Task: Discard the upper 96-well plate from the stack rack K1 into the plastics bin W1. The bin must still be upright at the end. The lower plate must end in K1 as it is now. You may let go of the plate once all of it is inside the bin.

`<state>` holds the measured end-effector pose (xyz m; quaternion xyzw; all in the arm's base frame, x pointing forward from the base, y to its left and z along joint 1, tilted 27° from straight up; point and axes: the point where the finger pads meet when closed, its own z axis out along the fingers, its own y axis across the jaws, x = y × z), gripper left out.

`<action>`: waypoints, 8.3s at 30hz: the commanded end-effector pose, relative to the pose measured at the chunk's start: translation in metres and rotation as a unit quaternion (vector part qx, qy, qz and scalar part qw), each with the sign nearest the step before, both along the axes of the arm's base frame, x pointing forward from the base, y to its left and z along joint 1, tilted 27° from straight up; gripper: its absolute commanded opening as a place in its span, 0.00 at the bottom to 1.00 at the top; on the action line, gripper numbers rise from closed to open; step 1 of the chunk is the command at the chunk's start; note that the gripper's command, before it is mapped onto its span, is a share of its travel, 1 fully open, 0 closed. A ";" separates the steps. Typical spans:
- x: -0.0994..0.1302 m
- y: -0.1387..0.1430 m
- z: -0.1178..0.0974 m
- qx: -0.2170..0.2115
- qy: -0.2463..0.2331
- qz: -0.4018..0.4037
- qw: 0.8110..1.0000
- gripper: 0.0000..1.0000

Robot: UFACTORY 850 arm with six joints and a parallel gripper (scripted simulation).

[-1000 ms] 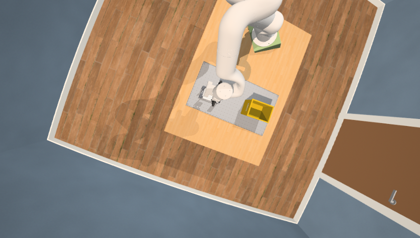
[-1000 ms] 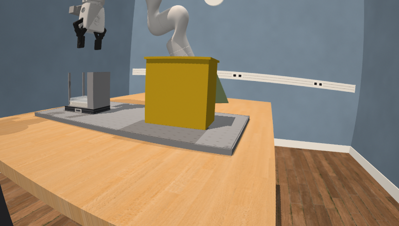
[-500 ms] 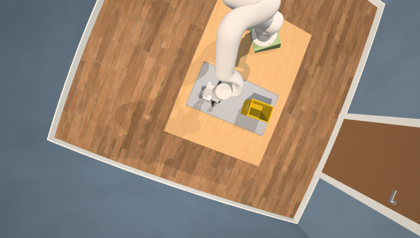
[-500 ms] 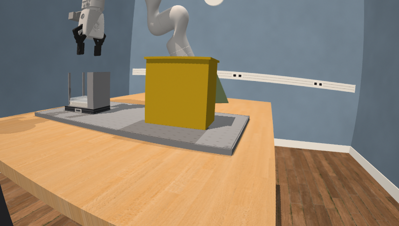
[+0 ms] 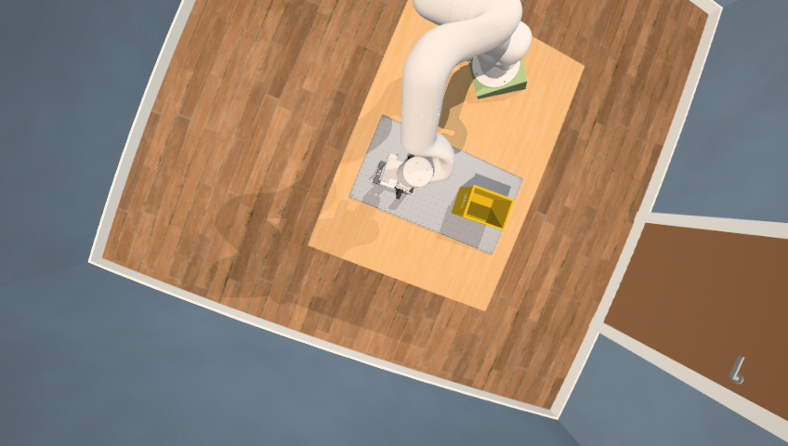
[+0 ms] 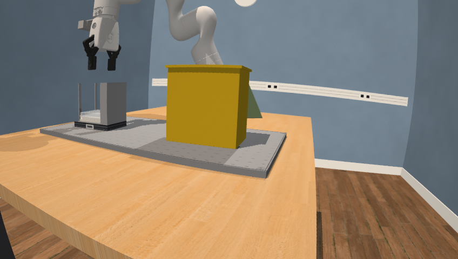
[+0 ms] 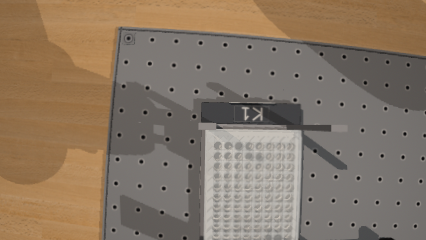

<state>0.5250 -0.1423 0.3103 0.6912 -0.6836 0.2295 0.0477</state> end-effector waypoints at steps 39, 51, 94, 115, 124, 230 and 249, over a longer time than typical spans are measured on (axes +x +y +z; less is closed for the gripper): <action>0.016 -0.023 -0.053 0.000 -0.001 0.000 1.000 1.00; 0.021 -0.031 -0.071 0.000 -0.001 0.000 1.000 1.00; 0.031 -0.046 -0.106 0.000 -0.001 0.000 1.000 1.00; 0.034 -0.050 -0.117 0.000 -0.001 0.000 1.000 1.00; 0.035 -0.052 -0.121 0.000 -0.001 0.000 1.000 1.00; 0.030 -0.045 -0.104 0.000 -0.001 0.000 1.000 0.00; 0.026 -0.038 -0.087 0.000 -0.001 0.000 1.000 0.00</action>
